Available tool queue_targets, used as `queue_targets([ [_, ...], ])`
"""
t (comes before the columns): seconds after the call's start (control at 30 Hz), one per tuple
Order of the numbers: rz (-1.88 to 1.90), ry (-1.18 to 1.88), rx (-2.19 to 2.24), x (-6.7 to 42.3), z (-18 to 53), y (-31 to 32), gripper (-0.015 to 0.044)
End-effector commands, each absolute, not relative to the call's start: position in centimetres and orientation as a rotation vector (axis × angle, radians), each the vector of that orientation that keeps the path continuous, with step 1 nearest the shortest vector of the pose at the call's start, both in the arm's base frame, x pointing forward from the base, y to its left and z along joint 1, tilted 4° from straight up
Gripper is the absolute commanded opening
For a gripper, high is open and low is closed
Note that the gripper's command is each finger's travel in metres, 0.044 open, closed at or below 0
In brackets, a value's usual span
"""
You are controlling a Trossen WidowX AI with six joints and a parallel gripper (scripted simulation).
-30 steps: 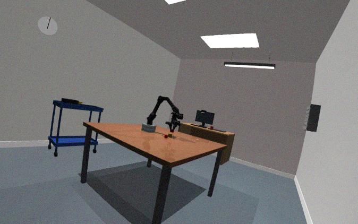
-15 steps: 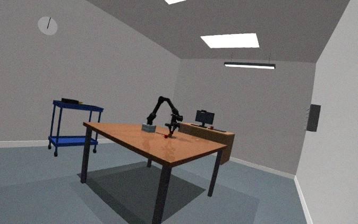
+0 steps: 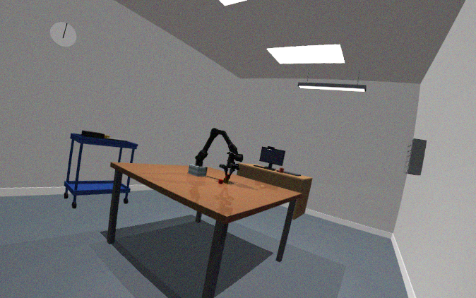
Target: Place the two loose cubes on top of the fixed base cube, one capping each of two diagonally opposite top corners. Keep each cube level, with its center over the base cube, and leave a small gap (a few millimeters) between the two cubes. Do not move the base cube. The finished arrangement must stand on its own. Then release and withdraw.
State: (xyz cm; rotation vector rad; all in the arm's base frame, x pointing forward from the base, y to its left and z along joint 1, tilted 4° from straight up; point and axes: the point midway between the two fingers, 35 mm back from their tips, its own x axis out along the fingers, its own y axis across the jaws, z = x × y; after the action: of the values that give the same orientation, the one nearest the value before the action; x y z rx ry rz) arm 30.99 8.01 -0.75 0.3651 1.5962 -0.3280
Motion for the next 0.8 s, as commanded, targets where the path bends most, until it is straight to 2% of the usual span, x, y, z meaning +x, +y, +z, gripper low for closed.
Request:
queue_targets([
  [0.0, -0.326, 1.597, 0.367, 31.0, -0.8, 8.1, 0.0105],
  [0.13, -0.326, 1.597, 0.367, 31.0, -0.8, 8.1, 0.0205],
  [0.77, -0.328, 1.596, 0.365, 31.1, 1.1, 7.9, 0.0205],
])
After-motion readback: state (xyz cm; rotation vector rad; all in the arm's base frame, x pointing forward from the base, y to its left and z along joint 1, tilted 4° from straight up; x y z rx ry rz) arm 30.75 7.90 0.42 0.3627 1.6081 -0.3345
